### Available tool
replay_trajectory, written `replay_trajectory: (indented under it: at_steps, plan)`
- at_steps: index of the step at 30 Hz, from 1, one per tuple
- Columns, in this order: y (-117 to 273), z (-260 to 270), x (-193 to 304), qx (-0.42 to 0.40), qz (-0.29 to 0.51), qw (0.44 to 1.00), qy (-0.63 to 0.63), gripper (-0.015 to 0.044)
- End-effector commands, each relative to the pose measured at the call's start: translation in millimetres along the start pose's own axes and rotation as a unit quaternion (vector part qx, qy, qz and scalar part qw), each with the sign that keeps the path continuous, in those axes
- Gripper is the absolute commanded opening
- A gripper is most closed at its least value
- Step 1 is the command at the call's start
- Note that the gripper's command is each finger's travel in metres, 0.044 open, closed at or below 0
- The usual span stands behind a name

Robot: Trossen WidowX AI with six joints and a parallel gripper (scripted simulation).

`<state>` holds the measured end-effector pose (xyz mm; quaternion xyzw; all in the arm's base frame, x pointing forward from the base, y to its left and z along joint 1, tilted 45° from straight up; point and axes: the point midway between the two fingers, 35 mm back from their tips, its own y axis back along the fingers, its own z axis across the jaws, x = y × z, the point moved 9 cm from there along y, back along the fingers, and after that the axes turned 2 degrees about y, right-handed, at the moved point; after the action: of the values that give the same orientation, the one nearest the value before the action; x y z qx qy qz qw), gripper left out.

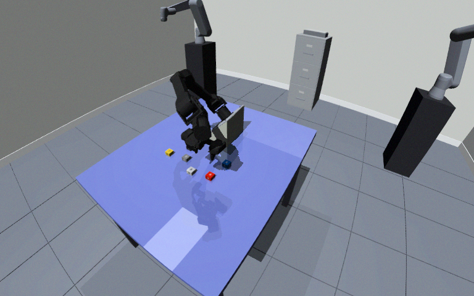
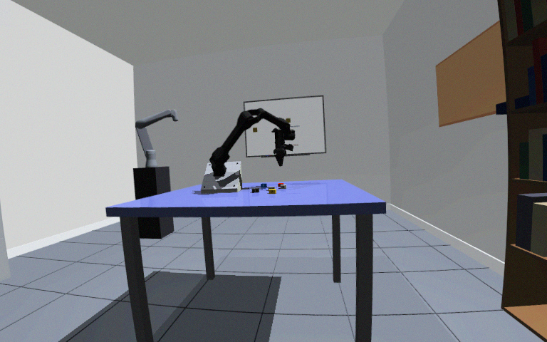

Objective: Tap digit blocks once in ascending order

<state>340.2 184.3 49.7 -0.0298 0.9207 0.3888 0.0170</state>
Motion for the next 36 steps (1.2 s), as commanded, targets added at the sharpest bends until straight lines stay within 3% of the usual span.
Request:
replay_trajectory:
  at_steps: [1, 27, 36]
  plan:
    - [-0.1, -54.5, -8.1, 0.003, -0.001, 1.0, -0.006, 0.04]
    - [-0.3, -69.8, -8.7, 0.003, -0.001, 1.0, -0.006, 0.04]
    - [2.1, -204.7, 8.6, 0.0, -0.001, 1.0, -0.004, 0.04]
